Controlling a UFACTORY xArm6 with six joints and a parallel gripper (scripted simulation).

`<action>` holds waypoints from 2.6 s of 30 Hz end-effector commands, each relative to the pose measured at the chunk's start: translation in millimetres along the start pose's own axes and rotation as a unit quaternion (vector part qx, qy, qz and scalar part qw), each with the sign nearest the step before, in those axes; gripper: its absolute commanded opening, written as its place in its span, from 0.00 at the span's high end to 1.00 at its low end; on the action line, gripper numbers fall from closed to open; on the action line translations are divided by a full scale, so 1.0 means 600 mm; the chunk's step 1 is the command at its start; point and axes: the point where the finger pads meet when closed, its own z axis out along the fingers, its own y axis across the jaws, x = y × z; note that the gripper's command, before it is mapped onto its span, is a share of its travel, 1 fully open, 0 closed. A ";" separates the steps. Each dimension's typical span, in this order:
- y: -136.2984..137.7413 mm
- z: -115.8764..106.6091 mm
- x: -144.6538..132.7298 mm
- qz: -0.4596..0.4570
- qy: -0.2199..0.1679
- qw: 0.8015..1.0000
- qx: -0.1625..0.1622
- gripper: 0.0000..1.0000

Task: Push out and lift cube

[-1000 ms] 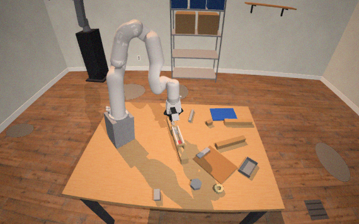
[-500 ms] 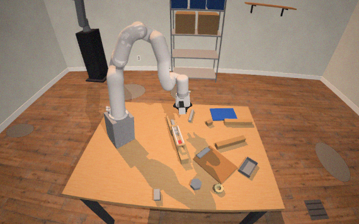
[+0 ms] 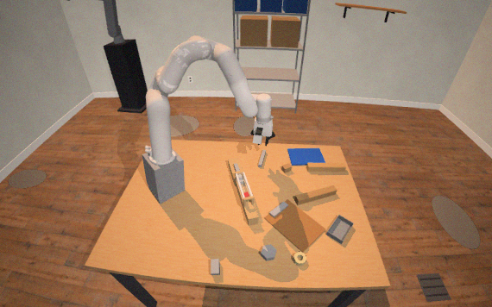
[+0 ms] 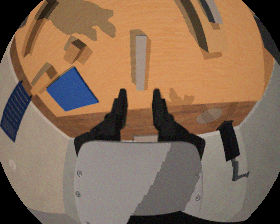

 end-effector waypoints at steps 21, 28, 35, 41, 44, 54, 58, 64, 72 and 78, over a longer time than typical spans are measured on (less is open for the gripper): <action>-0.006 0.000 -0.009 0.008 0.036 0.999 -0.006 0.62; -0.006 0.000 -0.009 0.008 0.036 0.999 -0.006 0.62; -0.005 0.002 -0.009 0.008 0.036 0.999 -0.006 0.62; -0.005 0.047 -0.006 0.008 0.036 0.999 -0.006 0.62; -0.005 0.083 -0.004 0.008 0.036 0.999 -0.006 0.62; -0.004 0.148 0.001 0.008 0.036 0.999 -0.006 0.62; -0.004 0.150 0.001 0.008 0.036 0.999 -0.006 0.62; -0.004 0.155 0.001 0.008 0.036 0.999 -0.006 0.62; -0.004 0.184 0.004 0.008 0.036 0.999 -0.006 0.62; -0.003 0.192 0.004 0.008 0.036 0.999 -0.006 0.62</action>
